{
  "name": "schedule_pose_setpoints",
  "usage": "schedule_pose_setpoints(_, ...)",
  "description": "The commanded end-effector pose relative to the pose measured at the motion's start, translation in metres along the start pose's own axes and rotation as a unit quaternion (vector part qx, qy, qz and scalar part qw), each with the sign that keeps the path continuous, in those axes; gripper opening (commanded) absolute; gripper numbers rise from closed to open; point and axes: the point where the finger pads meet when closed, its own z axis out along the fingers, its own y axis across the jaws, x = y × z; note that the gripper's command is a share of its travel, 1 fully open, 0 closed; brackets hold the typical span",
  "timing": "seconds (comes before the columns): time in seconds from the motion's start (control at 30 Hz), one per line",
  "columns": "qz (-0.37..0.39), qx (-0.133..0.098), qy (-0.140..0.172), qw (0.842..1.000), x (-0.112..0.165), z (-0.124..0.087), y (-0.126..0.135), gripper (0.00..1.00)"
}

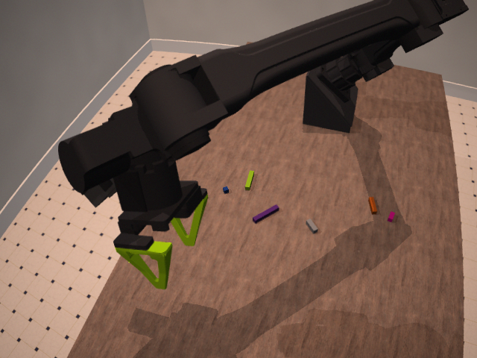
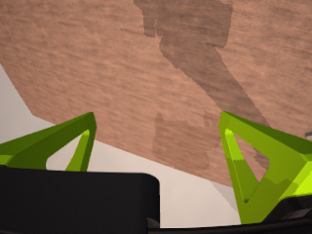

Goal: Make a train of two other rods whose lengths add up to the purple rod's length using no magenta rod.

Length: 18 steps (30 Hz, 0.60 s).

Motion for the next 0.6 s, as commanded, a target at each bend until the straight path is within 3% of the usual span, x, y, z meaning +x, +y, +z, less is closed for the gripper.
schedule_pose_setpoints(0.0, 0.058, -0.019, -0.033, 0.998, -0.009, -0.03, -0.026, 1.0)
schedule_pose_setpoints(0.07, 0.058, -0.019, -0.033, 0.998, -0.009, -0.03, -0.026, 1.0)
schedule_pose_setpoints(0.13, 0.112, -0.002, -0.054, 0.992, -0.025, -0.028, -0.07, 1.0)
schedule_pose_setpoints(0.23, 0.138, 0.006, -0.064, 0.988, -0.031, -0.027, -0.092, 1.0)
schedule_pose_setpoints(0.3, 0.187, 0.023, -0.083, 0.979, -0.041, -0.025, -0.138, 1.0)
schedule_pose_setpoints(0.4, 0.211, 0.031, -0.092, 0.973, -0.044, -0.024, -0.16, 1.0)
schedule_pose_setpoints(0.47, 0.254, 0.047, -0.109, 0.96, -0.048, -0.022, -0.203, 1.0)
schedule_pose_setpoints(0.5, 0.254, 0.047, -0.109, 0.96, -0.048, -0.022, -0.203, 1.0)
schedule_pose_setpoints(0.57, 0.292, 0.061, -0.124, 0.947, -0.048, -0.02, -0.243, 1.0)
